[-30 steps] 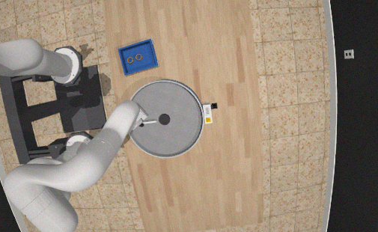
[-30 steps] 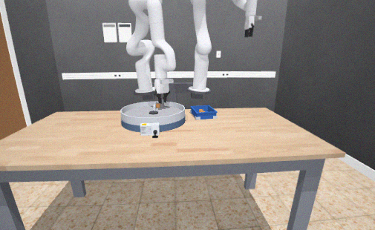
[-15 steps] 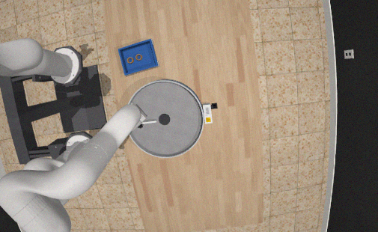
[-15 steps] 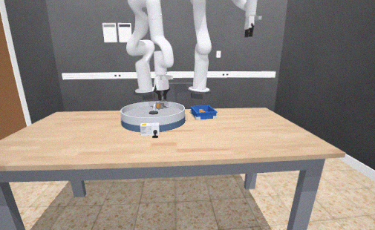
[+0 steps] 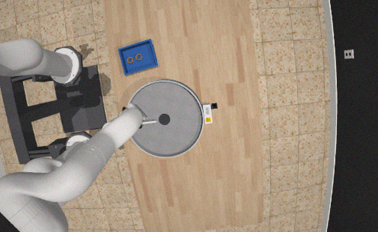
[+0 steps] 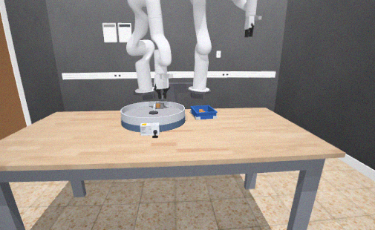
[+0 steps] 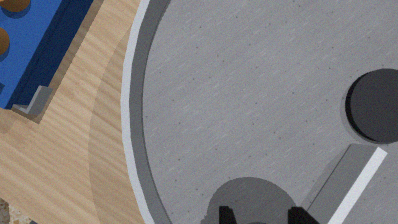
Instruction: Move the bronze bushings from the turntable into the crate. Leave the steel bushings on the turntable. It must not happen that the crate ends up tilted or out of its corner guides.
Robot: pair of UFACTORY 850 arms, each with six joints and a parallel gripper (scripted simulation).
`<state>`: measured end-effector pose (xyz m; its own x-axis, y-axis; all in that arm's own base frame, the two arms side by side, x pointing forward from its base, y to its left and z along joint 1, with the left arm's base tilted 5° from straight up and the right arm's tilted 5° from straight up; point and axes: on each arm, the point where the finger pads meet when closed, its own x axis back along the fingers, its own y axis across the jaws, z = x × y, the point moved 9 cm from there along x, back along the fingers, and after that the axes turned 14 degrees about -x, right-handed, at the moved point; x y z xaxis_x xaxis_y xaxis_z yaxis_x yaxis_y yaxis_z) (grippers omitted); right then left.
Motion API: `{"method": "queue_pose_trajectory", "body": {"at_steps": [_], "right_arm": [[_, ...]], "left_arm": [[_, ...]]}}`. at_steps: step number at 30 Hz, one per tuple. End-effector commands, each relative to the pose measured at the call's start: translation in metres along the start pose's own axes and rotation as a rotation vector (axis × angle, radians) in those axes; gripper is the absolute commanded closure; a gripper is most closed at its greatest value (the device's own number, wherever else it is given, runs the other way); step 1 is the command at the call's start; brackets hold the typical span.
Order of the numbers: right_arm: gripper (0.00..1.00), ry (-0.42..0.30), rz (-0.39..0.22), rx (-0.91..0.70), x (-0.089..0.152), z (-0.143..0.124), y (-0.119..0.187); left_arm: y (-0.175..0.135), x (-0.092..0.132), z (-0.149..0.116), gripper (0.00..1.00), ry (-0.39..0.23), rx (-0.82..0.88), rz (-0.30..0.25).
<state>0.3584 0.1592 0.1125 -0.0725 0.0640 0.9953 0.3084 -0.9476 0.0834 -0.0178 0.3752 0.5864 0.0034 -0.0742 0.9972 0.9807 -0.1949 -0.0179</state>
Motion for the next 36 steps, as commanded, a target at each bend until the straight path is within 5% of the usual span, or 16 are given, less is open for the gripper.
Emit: {"method": "queue_pose_trajectory", "body": {"at_steps": [1,20,36], "right_arm": [[1.00,-0.032,-0.005,0.001,0.001,0.004,-0.001],[1.00,-0.032,-0.005,0.001,0.001,0.009,0.004],[1.00,-0.032,-0.005,0.001,-0.001,0.060,0.045]], "left_arm": [[0.000,0.001,0.000,0.00,0.002,0.000,0.001],[0.000,0.001,0.000,0.00,0.002,0.000,0.001],[0.000,0.001,0.000,0.00,0.002,0.000,0.001]]}}
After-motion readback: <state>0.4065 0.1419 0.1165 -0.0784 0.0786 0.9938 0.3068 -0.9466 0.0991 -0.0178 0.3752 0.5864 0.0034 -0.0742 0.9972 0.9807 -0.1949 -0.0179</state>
